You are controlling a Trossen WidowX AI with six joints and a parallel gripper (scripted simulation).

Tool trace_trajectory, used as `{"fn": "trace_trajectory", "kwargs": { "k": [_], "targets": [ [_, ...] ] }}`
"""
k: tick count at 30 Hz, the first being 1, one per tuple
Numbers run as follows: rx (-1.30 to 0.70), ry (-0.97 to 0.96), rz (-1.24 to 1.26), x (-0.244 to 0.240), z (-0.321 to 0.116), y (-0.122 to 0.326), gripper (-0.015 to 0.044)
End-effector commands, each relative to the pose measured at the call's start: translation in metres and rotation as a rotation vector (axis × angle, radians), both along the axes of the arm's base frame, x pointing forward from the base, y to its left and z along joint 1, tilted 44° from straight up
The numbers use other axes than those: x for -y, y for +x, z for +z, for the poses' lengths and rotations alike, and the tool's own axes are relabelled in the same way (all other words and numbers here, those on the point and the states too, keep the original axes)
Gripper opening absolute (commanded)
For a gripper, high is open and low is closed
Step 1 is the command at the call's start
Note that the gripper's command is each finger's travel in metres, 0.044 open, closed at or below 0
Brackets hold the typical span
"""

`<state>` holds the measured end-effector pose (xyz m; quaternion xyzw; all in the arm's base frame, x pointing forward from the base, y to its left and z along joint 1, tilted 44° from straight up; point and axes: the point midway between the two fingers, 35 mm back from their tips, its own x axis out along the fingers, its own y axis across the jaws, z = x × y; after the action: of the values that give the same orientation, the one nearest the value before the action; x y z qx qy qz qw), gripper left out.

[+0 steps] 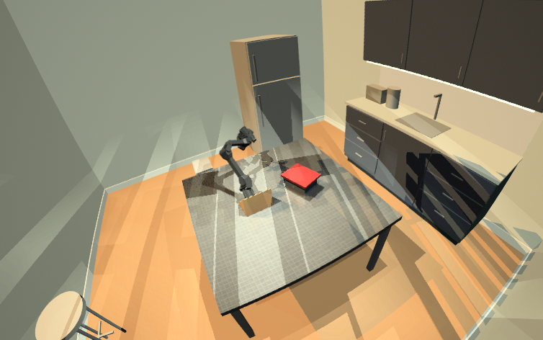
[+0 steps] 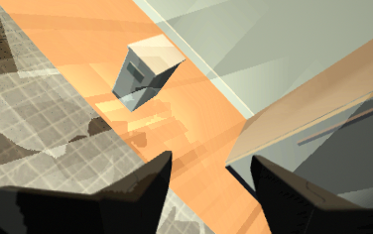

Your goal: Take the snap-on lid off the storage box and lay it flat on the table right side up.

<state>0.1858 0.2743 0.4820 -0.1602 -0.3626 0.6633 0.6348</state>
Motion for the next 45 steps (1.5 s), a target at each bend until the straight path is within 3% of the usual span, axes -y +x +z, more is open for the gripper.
{"fn": "trace_trajectory", "kwargs": {
  "k": [1,8,15,18,26,28,36,38,43,45],
  "targets": [
    [-0.222,-0.095,-0.091,0.014,-0.039,0.052,0.0235],
    [-0.566,-0.174,-0.23,0.053,-0.097,0.119,0.0235],
    [-1.055,-0.182,-0.376,0.121,-0.176,0.176,0.0235],
    [-1.181,-0.166,-0.408,0.141,-0.196,0.184,0.0235],
    [-1.803,0.027,-0.511,0.239,-0.286,0.196,0.0235],
    [-1.863,0.056,-0.515,0.248,-0.294,0.194,0.0235],
    [-2.521,0.535,-0.432,0.339,-0.376,0.149,0.0235],
    [-2.575,0.59,-0.41,0.346,-0.383,0.143,0.0235],
    [-2.906,1.048,-0.15,0.381,-0.419,0.096,0.0235],
    [-2.94,1.116,-0.099,0.385,-0.423,0.089,0.0235]
  ]
}}
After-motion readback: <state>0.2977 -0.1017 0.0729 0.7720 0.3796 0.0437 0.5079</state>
